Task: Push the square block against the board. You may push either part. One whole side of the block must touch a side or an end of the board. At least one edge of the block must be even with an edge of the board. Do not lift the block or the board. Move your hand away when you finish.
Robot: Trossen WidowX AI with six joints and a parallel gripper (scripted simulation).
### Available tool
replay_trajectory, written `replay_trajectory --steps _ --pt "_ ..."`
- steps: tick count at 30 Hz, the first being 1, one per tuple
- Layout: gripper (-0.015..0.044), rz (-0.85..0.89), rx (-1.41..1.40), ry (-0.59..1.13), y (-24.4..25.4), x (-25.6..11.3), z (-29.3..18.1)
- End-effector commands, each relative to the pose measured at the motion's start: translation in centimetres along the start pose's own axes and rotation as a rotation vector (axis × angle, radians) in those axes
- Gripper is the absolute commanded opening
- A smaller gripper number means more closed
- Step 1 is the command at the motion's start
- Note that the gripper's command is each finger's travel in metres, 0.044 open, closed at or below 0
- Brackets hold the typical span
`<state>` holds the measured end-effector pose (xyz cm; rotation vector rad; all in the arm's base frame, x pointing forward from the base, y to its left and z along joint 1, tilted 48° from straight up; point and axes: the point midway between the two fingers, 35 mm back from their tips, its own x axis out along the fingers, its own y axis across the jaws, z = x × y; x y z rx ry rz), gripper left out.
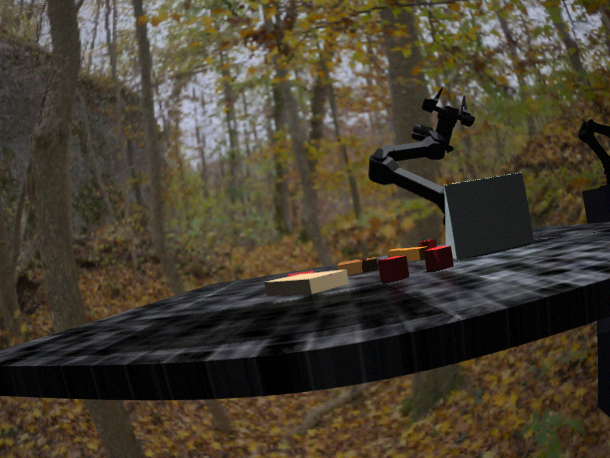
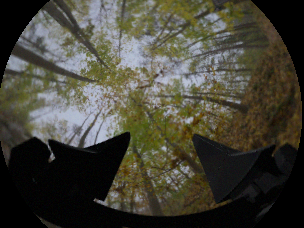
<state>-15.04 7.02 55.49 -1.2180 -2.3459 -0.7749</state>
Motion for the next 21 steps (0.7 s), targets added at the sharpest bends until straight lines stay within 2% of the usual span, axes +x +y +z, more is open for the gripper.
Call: replay_trajectory --steps 1,6,15,21 --pt "0.0374 0.0 0.0 0.0 0.0 0.0 0.0" --pt "0.0243 -0.038 -0.002 0.015 -0.9 -0.1 -0.3" --pt "0.0006 -0.255 -0.014 0.101 -6.0 -1.8 -2.3" --pt "0.0 -0.415 -0.028 0.167 -9.3 -4.0 -4.0"
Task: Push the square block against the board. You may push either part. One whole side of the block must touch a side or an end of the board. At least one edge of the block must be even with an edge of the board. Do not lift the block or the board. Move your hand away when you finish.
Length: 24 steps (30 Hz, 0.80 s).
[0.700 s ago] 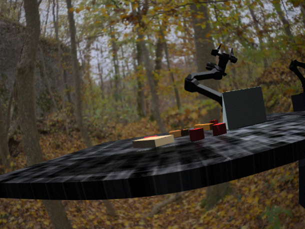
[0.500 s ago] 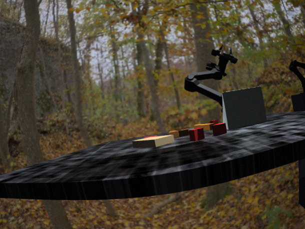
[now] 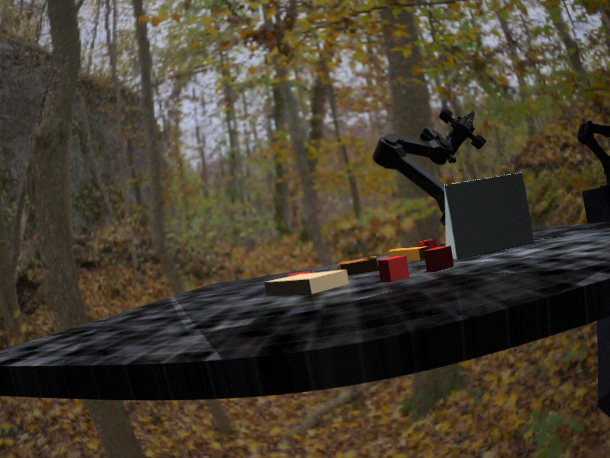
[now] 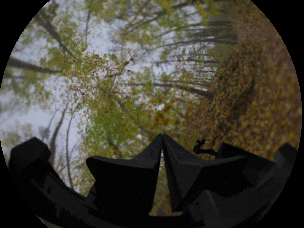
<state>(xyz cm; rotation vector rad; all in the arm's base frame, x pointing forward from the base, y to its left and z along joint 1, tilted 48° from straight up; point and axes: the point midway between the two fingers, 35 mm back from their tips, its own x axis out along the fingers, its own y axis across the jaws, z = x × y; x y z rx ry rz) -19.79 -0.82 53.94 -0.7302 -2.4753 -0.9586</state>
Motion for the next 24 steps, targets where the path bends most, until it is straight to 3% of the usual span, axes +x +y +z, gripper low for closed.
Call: replay_trajectory --steps 1,12,24 --pt "0.0 -0.085 -0.015 0.04 -2.1 -0.4 -1.1" --pt "0.0 -0.359 -0.051 0.196 -8.2 -3.8 -5.1" --pt "0.0 -0.62 -0.101 0.404 -13.0 -9.9 -9.4"
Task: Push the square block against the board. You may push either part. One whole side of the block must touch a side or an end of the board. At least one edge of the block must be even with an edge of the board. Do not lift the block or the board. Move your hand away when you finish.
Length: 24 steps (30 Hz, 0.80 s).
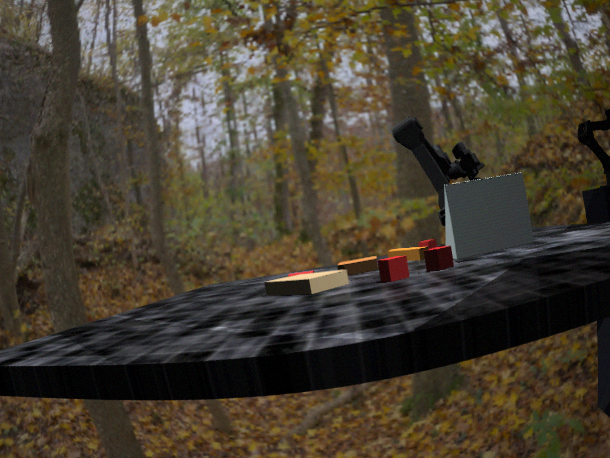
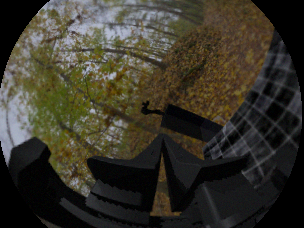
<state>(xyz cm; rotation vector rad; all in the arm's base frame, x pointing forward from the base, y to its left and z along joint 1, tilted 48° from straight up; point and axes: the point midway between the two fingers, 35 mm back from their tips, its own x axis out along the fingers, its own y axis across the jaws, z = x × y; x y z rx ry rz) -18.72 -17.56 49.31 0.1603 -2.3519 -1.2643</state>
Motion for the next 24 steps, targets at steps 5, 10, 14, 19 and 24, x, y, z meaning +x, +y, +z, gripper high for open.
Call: replay_trajectory --steps 5,10,14,19,24 --pt "0.0 -0.113 -0.042 0.103 -2.9 -1.1 -2.9" --pt "0.0 -0.191 -0.071 0.183 -4.8 -2.3 -5.0" --pt "0.0 -0.257 -0.099 0.257 -6.4 -3.7 -6.8" --pt "0.0 -0.336 -0.134 0.354 -8.4 -5.8 -9.1" --pt "0.0 -0.41 -0.168 0.459 -10.2 -8.5 -11.3"
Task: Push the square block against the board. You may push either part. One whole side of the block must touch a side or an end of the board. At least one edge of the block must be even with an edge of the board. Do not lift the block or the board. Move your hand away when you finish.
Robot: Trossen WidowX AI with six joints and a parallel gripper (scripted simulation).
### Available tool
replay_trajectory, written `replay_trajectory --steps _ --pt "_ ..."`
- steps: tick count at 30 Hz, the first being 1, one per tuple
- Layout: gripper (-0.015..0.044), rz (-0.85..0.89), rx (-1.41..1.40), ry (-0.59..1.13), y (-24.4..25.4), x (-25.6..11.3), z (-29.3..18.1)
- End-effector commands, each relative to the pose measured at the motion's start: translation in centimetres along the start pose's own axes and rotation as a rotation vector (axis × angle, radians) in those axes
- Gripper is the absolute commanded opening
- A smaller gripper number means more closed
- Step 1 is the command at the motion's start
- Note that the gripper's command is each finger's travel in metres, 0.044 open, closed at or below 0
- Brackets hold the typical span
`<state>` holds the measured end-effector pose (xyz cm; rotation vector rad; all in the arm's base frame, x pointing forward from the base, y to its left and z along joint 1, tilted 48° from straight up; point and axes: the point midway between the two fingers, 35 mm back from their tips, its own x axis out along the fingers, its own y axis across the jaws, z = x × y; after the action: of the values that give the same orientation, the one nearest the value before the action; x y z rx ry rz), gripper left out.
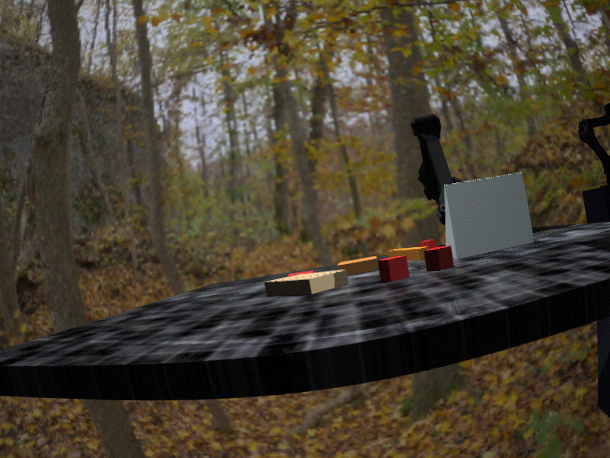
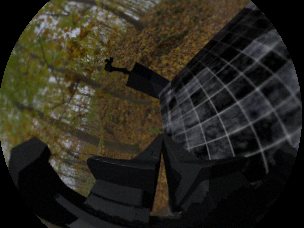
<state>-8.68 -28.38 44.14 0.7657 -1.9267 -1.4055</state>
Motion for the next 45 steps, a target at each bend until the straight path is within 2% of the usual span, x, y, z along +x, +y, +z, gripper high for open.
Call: replay_trajectory --steps 1,14,24,39,45 --pt "0.0 -0.05 -0.034 0.069 -1.5 -0.5 -2.1" --pt "0.0 -0.211 -0.172 0.354 -6.4 -5.2 -10.0" --pt "0.0 -0.281 -0.258 0.503 -8.8 -8.8 -13.3" --pt "0.0 -0.403 -0.412 0.847 -13.1 -18.9 -18.7" --pt "0.0 -0.449 -0.527 0.95 -15.2 -22.8 -19.2"
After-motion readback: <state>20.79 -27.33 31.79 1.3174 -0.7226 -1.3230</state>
